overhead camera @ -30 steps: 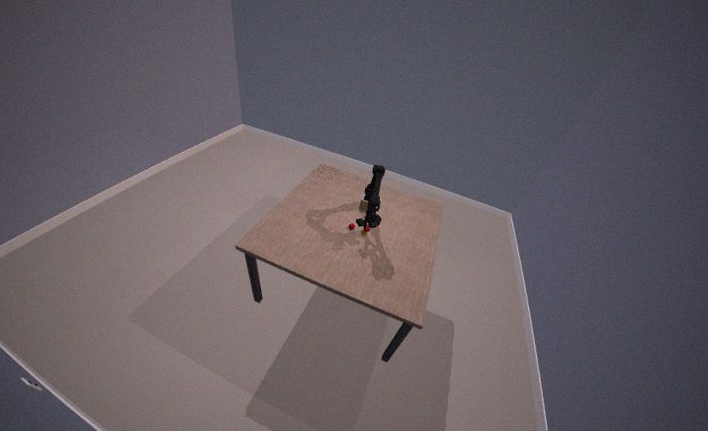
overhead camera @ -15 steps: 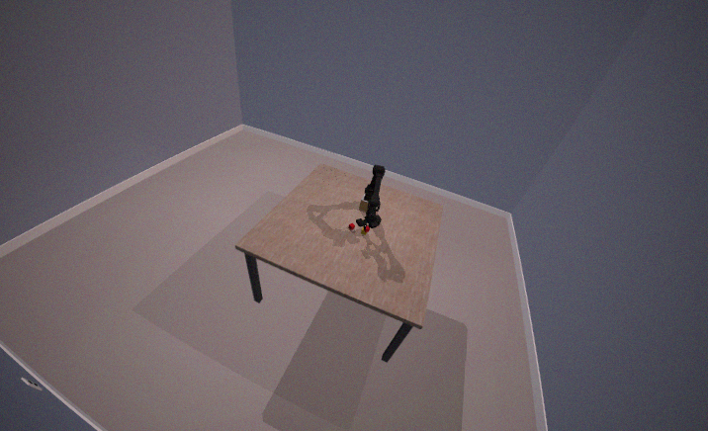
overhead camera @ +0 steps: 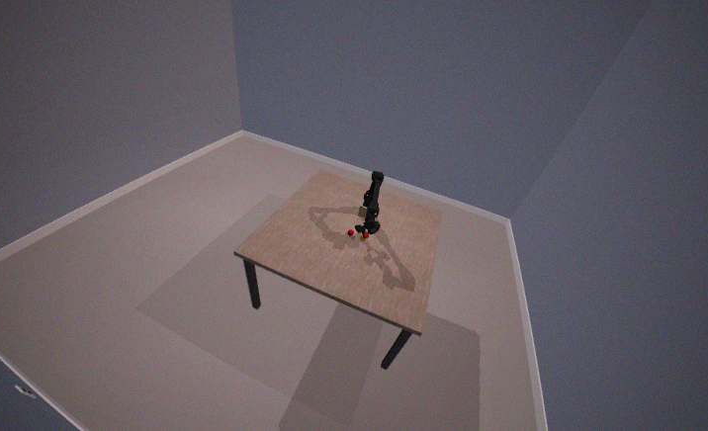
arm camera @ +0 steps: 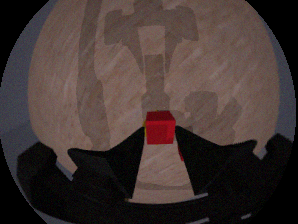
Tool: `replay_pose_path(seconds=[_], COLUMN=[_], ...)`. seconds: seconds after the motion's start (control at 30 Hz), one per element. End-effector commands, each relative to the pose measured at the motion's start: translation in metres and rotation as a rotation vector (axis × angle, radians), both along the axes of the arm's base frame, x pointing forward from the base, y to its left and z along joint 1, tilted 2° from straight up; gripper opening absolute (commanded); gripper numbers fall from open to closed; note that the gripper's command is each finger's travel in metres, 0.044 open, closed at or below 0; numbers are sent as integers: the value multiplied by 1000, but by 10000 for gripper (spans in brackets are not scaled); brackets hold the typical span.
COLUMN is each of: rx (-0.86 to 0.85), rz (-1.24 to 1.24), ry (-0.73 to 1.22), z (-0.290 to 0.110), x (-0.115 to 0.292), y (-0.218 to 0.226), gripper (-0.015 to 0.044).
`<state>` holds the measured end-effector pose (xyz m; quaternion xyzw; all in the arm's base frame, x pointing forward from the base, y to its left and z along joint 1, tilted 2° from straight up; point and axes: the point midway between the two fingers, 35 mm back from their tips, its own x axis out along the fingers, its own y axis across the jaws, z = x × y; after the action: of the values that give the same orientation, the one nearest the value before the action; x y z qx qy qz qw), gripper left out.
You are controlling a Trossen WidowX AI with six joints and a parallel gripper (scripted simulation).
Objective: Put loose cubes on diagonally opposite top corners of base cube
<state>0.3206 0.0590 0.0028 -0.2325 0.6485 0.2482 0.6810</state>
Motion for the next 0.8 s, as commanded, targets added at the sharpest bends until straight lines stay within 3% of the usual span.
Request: replay_pose_path(seconds=[0.0,0.77], rx=[2,0], rz=[-3,0], ry=[1,0], z=[1,25], x=[0,-1], y=[0,-1], gripper=[205,205])
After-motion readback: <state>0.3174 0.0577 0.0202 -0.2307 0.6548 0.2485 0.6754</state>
